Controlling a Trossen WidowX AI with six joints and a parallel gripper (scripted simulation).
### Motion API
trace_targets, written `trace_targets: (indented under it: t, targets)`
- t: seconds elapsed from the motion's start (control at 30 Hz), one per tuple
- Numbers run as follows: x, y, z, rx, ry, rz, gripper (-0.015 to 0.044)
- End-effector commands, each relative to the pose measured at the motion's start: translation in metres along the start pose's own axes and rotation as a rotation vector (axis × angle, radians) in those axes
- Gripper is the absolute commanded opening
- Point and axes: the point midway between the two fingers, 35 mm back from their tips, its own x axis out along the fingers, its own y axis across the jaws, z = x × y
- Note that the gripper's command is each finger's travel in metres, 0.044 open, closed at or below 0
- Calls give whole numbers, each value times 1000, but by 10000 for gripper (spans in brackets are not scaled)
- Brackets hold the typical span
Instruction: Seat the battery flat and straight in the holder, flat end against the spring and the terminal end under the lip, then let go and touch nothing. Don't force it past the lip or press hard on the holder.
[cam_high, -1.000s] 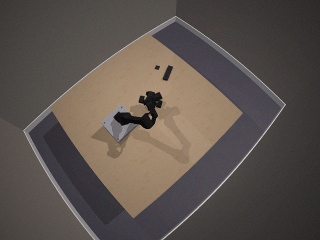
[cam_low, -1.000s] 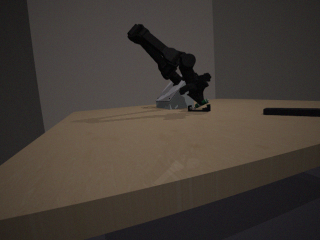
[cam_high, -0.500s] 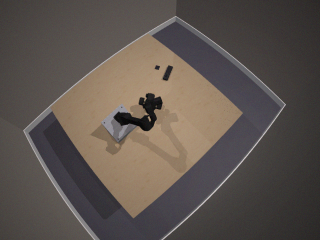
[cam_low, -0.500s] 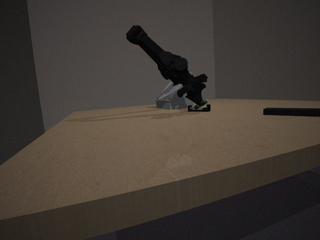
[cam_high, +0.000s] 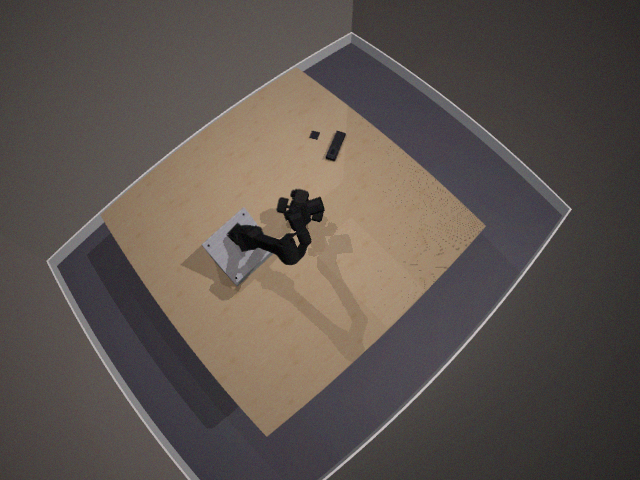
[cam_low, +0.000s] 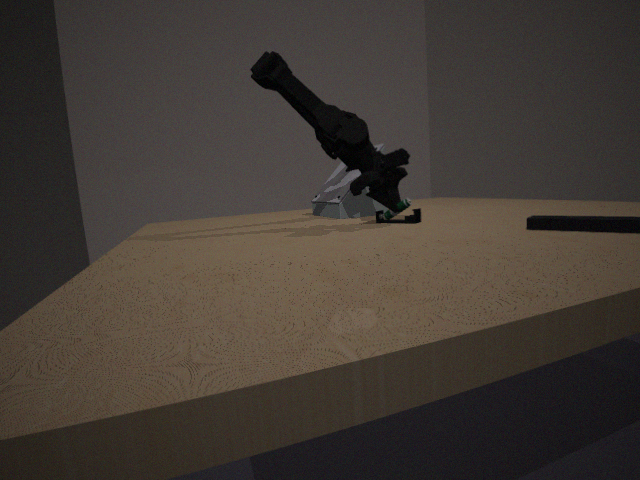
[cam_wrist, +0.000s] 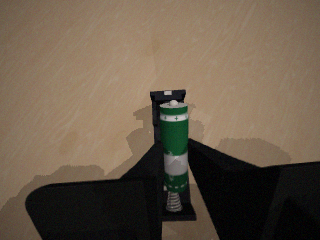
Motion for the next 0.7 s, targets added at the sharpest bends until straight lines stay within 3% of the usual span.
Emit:
trace_targets:
  t: [0.0,0.67]
  targets:
    - [-2,2,-6,-5,5,4,59]
    - [0,4,-8,11,66,26,59]
